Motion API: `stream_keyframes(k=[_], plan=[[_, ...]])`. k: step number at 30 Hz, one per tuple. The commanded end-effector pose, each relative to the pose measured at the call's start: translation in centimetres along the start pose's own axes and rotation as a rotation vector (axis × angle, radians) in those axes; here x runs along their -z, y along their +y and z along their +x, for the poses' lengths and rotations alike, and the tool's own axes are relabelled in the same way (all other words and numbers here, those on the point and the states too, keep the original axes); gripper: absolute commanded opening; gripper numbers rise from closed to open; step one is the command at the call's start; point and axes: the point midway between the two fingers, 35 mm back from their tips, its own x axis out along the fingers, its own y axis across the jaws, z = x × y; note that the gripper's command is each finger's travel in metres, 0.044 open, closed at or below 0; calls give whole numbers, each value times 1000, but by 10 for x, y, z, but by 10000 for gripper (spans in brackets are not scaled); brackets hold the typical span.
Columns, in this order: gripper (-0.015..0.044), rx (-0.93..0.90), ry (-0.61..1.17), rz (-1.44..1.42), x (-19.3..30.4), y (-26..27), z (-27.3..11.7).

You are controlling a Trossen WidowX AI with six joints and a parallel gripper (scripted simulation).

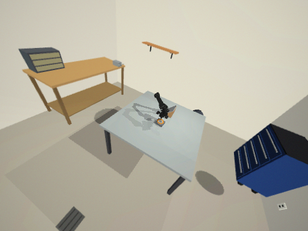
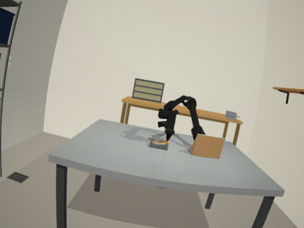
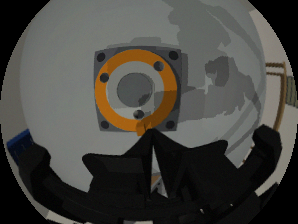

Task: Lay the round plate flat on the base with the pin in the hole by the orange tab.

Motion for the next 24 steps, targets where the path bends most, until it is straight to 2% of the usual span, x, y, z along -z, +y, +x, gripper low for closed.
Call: stream_keyframes(k=[1, 8, 19, 24], plan=[[0, -4, 0, 2, 1, 5, -1], [0, -4, -1, 1, 2, 9, -2], [0, -6, 0, 1, 3, 7, -47], [0, -1, 1, -6, 2, 6, -38]])
